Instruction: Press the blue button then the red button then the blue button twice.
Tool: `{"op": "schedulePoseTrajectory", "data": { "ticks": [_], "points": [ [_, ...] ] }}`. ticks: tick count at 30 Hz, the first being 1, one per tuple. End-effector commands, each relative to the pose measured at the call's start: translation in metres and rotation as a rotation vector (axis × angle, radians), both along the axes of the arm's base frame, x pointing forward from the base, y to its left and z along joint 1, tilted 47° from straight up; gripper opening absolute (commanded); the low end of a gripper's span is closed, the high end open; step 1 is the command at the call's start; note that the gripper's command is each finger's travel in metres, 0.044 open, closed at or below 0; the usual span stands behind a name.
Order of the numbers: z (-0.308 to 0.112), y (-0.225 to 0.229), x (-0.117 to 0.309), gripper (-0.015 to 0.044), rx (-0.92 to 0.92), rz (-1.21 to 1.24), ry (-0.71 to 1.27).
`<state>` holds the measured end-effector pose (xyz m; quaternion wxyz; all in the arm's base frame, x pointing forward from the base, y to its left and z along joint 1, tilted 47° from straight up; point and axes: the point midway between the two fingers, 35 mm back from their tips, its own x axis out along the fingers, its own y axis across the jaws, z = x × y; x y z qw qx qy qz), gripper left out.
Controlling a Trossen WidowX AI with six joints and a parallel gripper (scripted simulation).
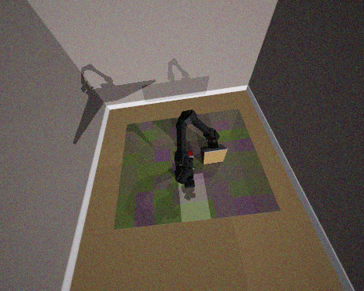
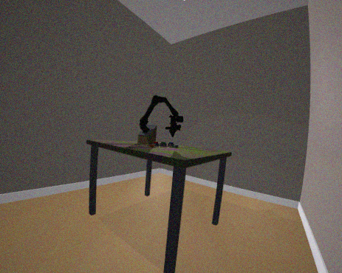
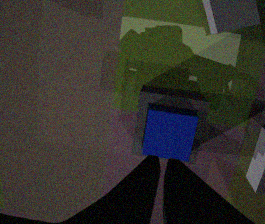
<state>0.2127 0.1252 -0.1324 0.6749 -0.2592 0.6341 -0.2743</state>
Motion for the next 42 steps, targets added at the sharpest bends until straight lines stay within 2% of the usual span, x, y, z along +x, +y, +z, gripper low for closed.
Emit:
{"op": "schedulePoseTrajectory", "data": {
  "ticks": [1, 24, 42],
  "points": [
    [-0.017, -0.027, -0.006, 0.0020, -0.034, -0.009, 0.026],
    [-0.039, -0.050, -0.006, 0.0020, -0.036, -0.010, 0.026],
    [-0.040, -0.051, -0.006, 0.0020, -0.036, -0.010, 0.026]
  ]
}}
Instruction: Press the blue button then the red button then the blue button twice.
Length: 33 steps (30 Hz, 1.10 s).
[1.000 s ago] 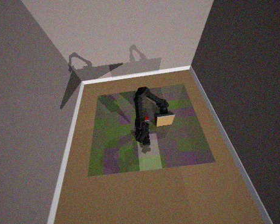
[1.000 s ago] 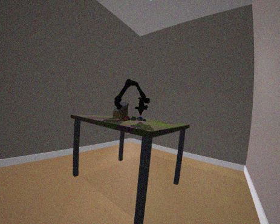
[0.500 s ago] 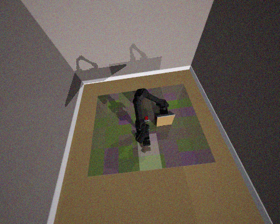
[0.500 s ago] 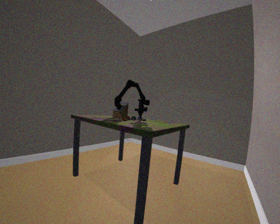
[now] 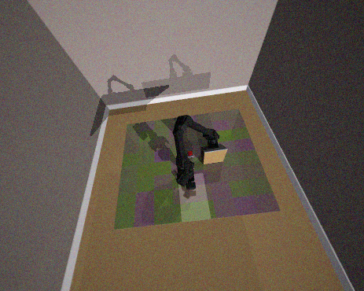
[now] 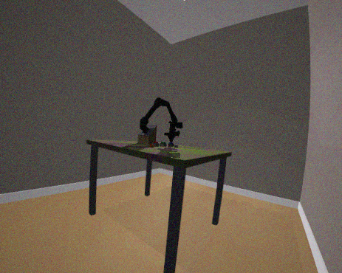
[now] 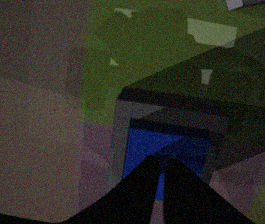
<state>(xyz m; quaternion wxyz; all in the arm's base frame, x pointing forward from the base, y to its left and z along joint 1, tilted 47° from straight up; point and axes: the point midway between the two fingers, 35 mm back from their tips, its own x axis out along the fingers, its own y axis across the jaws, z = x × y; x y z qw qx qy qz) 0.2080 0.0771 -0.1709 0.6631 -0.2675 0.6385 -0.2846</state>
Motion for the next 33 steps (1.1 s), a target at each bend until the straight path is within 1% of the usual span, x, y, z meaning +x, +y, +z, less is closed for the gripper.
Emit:
{"op": "schedulePoseTrajectory", "data": {
  "ticks": [1, 12, 17, 33],
  "points": [
    [-0.001, -0.003, -0.001, 0.0020, -0.008, 0.003, 0.006],
    [-0.001, -0.003, -0.001, 0.0020, -0.008, 0.003, 0.006],
    [0.021, 0.022, -0.002, 0.0020, -0.006, 0.003, 0.006],
    [0.008, 0.008, -0.001, 0.0020, -0.007, 0.003, 0.006]
  ]
}}
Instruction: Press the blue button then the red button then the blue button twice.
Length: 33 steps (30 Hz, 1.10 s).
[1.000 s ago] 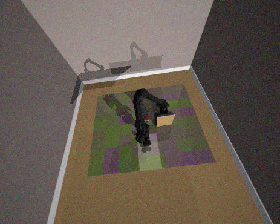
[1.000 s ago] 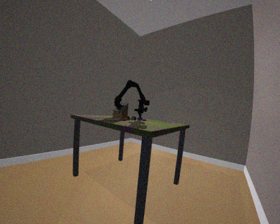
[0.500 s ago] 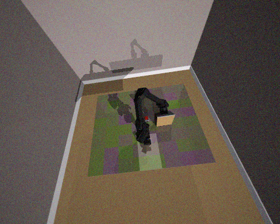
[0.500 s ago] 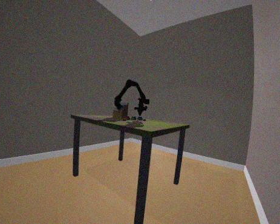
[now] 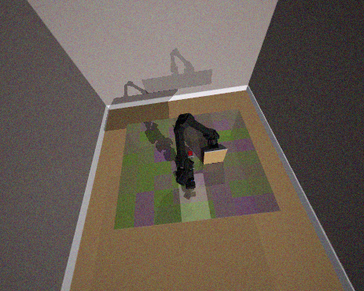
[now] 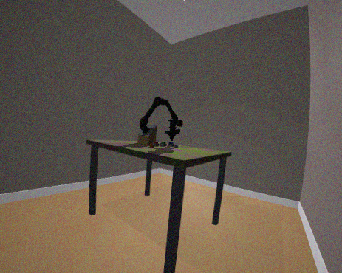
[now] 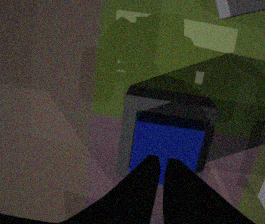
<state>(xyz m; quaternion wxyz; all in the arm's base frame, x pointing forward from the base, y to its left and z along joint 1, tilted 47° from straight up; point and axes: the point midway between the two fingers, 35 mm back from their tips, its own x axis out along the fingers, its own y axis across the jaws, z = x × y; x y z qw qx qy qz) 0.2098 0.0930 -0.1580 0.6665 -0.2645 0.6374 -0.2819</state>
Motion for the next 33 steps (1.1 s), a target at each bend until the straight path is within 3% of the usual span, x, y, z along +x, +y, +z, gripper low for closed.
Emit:
{"op": "schedulePoseTrajectory", "data": {
  "ticks": [1, 33],
  "points": [
    [-0.0058, -0.0093, -0.0025, 0.0020, -0.015, 0.001, 0.012],
    [-0.0139, -0.0184, -0.0027, 0.0020, -0.016, 0.000, 0.012]
  ]
}}
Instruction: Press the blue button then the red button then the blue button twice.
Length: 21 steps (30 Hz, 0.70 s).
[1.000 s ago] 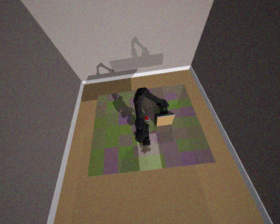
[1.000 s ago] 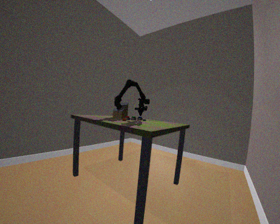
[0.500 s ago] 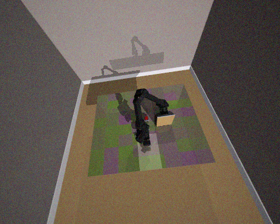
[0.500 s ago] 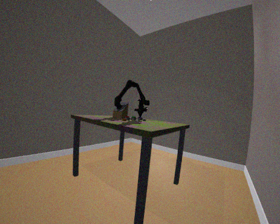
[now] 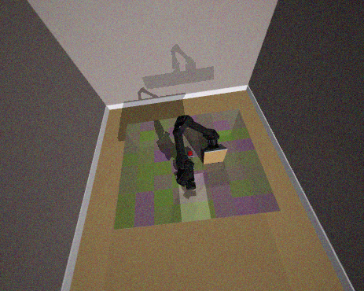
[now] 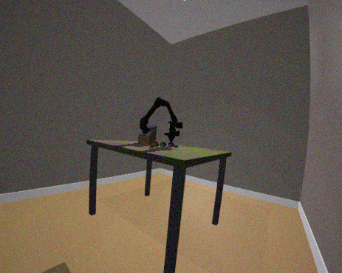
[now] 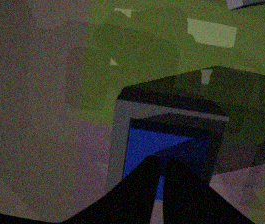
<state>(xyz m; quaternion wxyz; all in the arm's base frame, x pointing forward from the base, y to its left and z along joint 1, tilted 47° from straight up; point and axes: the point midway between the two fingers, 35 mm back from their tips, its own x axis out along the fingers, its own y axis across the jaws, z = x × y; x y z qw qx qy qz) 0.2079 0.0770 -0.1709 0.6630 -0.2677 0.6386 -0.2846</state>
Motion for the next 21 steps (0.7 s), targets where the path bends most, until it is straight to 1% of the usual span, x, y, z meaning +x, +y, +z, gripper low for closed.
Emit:
{"op": "schedulePoseTrajectory", "data": {
  "ticks": [1, 4, 8, 11, 13, 19, 21],
  "points": [
    [-0.001, -0.002, -0.001, 0.0020, -0.008, 0.003, 0.006],
    [-0.001, -0.002, -0.001, 0.0020, -0.008, 0.003, 0.006],
    [0.020, 0.020, -0.001, 0.0020, -0.005, 0.002, 0.006],
    [0.021, 0.022, -0.001, 0.0020, -0.006, 0.003, 0.006],
    [0.023, 0.028, 0.003, 0.0072, -0.006, 0.003, 0.006],
    [0.047, 0.076, 0.037, 0.0230, -0.003, 0.003, 0.005],
    [0.051, 0.081, 0.040, 0.0283, -0.003, 0.003, 0.004]
  ]
}}
